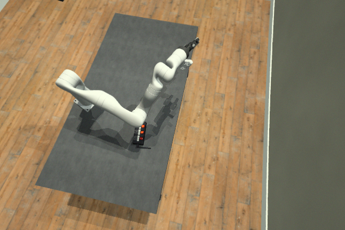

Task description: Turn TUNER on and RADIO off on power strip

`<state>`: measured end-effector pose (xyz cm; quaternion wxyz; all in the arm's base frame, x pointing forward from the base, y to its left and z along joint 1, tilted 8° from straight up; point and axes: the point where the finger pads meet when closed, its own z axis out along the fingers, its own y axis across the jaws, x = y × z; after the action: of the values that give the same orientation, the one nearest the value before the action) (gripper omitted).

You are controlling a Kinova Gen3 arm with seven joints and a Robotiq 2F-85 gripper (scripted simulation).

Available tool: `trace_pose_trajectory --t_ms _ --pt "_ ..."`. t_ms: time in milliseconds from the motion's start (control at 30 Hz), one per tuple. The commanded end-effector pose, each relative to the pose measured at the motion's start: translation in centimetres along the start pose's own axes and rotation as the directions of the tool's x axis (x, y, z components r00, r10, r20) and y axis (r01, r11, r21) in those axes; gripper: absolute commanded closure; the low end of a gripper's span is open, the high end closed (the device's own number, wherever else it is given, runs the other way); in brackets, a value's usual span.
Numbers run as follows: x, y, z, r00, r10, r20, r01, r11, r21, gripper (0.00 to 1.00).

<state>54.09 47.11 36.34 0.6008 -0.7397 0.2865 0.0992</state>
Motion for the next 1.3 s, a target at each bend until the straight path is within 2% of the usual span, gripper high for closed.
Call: trace_pose_trajectory --t_ms 0,533,567,1267 --pt "-0.1 -0.11 -0.04 1.0 -0.002 0.001 0.002 1.0 0.001 0.0" --pt "-0.1 -0.11 -0.04 1.0 -0.002 0.001 0.002 1.0 0.001 0.0" --pt "-0.1 -0.11 -0.04 1.0 -0.002 0.001 0.002 1.0 0.001 1.0" --pt "-0.1 -0.11 -0.04 1.0 -0.002 0.001 0.002 1.0 0.002 1.0"
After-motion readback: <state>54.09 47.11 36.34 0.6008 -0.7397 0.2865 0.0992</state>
